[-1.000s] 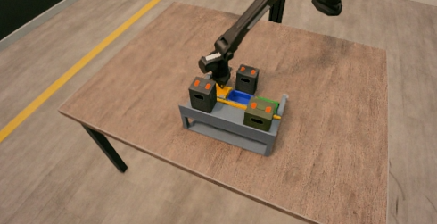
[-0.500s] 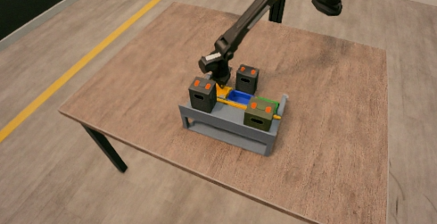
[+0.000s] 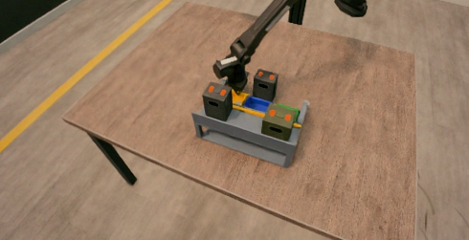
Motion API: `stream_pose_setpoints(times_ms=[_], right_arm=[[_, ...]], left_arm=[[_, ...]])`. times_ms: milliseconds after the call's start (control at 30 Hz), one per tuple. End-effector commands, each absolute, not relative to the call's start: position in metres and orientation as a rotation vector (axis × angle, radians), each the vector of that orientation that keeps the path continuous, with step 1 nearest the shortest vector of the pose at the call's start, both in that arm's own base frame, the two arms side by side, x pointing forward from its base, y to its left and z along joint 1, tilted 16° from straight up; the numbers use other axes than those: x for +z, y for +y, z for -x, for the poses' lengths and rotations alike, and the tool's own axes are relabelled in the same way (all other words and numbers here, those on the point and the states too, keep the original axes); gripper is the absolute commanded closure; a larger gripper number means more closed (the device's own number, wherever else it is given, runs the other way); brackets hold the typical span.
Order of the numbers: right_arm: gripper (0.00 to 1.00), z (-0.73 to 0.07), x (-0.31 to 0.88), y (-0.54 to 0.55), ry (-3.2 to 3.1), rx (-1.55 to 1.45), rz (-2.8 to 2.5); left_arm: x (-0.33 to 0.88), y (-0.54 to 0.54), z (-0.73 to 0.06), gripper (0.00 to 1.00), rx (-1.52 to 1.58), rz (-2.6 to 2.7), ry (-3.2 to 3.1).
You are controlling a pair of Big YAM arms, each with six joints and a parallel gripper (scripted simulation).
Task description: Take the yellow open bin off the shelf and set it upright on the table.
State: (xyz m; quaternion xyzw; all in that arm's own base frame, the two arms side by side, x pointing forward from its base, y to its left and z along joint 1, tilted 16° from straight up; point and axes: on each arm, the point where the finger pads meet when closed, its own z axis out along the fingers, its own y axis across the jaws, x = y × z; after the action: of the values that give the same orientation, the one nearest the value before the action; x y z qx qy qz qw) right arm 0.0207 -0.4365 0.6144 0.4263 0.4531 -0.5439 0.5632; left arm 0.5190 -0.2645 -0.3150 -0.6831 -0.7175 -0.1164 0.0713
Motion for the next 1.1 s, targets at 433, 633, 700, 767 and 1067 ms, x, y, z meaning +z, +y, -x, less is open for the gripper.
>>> stream_pose_setpoints(times_ms=[433,633,700,767,1067], right_arm=[[0.0,-0.017,0.626,-0.427,1.024,-1.291,-0.983],[0.0,-0.017,0.626,-0.427,1.024,-1.291,-0.983],[0.0,-0.017,0.626,-0.427,1.024,-1.291,-0.983],[0.0,-0.017,0.626,-0.427,1.024,-1.291,-0.983],[0.0,-0.017,0.626,-0.427,1.024,-1.291,-0.983]], left_arm=[[-0.286,-0.283,-0.523,1.0,-0.355,2.079,-2.165],[-0.283,-0.284,-0.523,1.0,-0.355,2.078,-2.167],[-0.282,-0.284,-0.522,1.0,-0.355,2.078,-2.167],[-0.281,-0.284,-0.522,1.0,-0.355,2.077,-2.167],[-0.278,-0.285,-0.522,1.0,-0.355,2.076,-2.169]])
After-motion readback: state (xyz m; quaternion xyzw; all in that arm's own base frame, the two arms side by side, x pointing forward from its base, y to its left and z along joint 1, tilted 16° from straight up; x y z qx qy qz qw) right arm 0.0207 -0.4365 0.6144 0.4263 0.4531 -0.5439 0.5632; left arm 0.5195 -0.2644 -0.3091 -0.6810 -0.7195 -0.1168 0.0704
